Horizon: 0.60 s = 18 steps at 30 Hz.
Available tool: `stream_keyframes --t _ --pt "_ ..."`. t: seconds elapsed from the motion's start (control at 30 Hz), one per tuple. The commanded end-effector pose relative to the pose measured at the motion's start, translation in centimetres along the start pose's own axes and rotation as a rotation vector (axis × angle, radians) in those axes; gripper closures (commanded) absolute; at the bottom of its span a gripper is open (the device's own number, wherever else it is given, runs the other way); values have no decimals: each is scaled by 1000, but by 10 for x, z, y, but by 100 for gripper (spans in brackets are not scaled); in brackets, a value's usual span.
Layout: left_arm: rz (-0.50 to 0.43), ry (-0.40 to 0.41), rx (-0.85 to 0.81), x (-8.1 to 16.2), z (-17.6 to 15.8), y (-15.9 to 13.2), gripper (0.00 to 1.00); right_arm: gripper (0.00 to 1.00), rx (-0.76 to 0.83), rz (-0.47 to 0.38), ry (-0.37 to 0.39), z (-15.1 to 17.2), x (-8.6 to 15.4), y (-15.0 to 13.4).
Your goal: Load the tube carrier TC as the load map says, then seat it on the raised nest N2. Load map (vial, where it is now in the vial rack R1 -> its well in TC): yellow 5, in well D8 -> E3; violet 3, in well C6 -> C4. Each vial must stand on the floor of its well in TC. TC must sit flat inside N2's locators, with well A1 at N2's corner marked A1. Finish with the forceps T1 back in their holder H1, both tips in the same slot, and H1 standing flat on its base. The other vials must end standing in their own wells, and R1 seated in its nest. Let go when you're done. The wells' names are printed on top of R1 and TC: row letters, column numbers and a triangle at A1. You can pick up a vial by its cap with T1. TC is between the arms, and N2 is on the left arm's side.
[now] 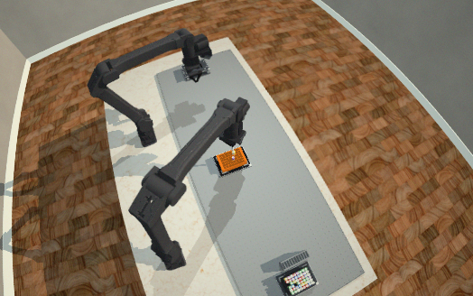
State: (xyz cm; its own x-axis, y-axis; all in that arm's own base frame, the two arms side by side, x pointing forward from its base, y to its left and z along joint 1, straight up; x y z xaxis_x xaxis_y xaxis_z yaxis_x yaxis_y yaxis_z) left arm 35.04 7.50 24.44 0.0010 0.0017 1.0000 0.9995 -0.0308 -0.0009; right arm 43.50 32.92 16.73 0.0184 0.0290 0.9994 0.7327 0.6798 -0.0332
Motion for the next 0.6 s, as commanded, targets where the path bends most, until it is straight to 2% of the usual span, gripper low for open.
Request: stream_keyframes --t 0.0,0.57 --pt "-36 10 -1 14 2 8 0 93 -1 -34 0 -6 21 -4" --pt "-36 10 -1 14 2 8 0 93 -1 -31 0 -6 19 -5"
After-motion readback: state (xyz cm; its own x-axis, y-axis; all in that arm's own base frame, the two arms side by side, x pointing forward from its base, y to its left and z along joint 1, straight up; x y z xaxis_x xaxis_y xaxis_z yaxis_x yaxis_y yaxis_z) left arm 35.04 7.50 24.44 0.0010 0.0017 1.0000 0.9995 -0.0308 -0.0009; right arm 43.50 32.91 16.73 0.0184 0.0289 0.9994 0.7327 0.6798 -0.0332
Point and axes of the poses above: on each arm, the point where the finger pads meet when closed, its own x axis back along the fingers, its own z axis across the jaws, y = z × x, the point moved 1 cm from there along x, back along the fingers, and after that the axes turned 1 degree about -x, right-handed, at the moved point
